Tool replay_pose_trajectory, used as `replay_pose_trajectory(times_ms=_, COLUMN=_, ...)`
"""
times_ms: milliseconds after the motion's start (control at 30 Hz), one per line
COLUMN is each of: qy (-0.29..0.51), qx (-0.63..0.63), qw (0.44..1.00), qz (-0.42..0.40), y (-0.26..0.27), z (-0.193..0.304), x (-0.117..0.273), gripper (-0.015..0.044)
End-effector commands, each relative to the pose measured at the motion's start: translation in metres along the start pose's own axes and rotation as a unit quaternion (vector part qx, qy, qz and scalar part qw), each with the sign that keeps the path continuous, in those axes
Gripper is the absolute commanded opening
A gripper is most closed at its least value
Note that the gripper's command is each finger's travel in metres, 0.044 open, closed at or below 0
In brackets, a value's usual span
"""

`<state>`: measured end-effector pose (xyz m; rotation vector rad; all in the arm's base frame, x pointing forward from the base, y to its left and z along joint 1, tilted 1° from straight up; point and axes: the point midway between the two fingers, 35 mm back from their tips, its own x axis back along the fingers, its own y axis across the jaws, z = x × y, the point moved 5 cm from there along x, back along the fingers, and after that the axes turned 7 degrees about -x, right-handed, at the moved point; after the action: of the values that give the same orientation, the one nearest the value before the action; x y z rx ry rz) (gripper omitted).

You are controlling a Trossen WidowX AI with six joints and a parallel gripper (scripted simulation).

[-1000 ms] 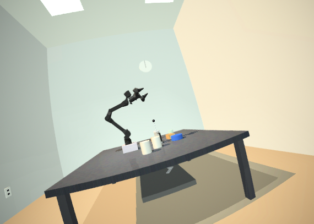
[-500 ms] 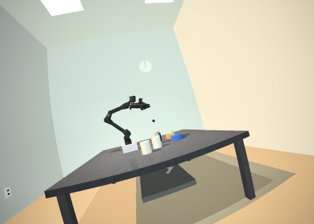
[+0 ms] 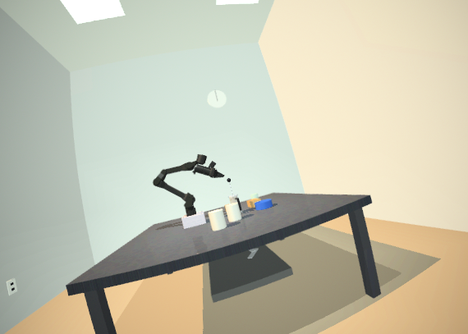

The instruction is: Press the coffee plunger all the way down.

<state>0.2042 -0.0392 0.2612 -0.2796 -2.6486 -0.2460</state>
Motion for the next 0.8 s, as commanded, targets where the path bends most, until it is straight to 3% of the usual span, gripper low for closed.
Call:
replay_pose_trajectory(times_ms=0, qy=0.001, qx=0.006, qw=1.0, qz=-0.003, y=-0.001, z=0.012, x=-0.006, gripper=0.044)
replay_pose_trajectory(times_ms=767, qy=-0.001, qx=0.006, qw=1.0, qz=-0.003, y=-0.001, z=0.012, x=-0.036, gripper=0.044)
